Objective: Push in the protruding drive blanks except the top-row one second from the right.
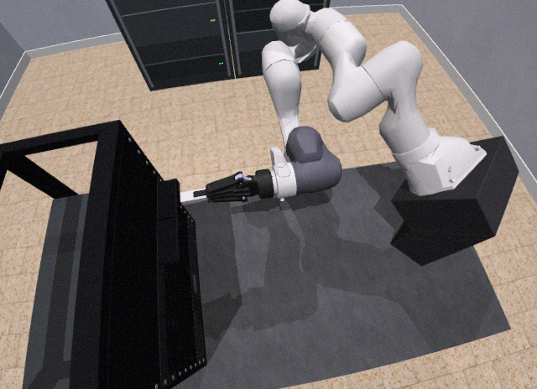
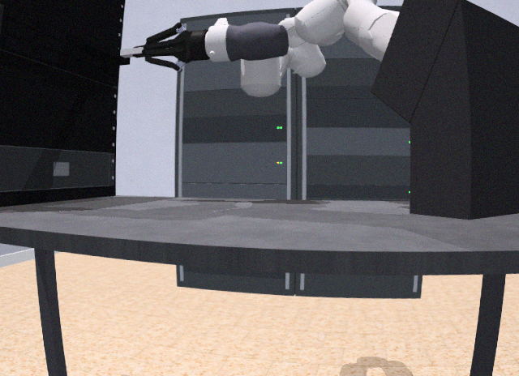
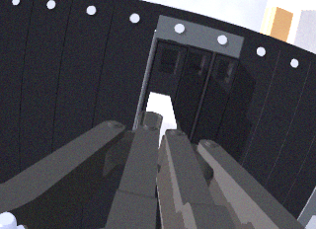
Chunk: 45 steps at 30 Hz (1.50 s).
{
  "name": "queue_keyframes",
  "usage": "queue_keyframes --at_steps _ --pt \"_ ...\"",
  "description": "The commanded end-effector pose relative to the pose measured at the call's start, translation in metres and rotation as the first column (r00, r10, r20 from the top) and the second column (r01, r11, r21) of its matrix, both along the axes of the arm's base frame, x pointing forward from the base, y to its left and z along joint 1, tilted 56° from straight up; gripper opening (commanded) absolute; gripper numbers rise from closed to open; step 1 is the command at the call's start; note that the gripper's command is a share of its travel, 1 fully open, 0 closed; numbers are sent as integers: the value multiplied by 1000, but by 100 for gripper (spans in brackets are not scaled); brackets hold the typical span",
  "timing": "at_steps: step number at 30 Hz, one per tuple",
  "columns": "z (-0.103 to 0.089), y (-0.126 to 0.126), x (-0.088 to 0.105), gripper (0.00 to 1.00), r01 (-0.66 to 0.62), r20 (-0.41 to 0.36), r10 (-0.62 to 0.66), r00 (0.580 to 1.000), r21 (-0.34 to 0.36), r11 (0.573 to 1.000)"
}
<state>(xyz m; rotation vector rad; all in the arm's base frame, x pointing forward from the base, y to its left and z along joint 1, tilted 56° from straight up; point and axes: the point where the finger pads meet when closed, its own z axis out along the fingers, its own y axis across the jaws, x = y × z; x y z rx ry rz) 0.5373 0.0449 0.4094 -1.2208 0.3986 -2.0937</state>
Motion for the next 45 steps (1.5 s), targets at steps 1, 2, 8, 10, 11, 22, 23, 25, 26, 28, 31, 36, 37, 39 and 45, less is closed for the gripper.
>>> queue_keyframes --at_steps 1,2,8,10,11,22,23,25,26,28,31,36,37,39,45 --pt "0 0 0 0 3 1 -3 1000 1 1000" --pt "0 0 0 0 3 1 -3 1000 1 1000" --pt "0 0 0 0 3 1 -3 1000 1 1000" --pt "0 0 0 0 3 1 -3 1000 1 1000" --pt "0 0 0 0 3 1 -3 1000 1 1000" --pt "3 -1 5 0 3 1 -3 1000 1 1000" --pt "4 -1 6 0 3 1 -3 1000 1 1000" --pt "5 -1 8 0 3 1 -3 1000 1 1000" --pt "5 -1 8 0 3 1 -3 1000 1 1000" --pt "5 -1 8 0 3 1 -3 1000 1 1000" --pt "5 -1 8 0 3 1 -3 1000 1 1000" --pt "6 -1 9 0 3 1 -3 1000 1 1000" --pt "6 -1 9 0 3 1 -3 1000 1 1000" --pt "6 -1 11 0 3 1 -3 1000 1 1000" --pt "9 0 18 0 3 1 -3 1000 1 1000"
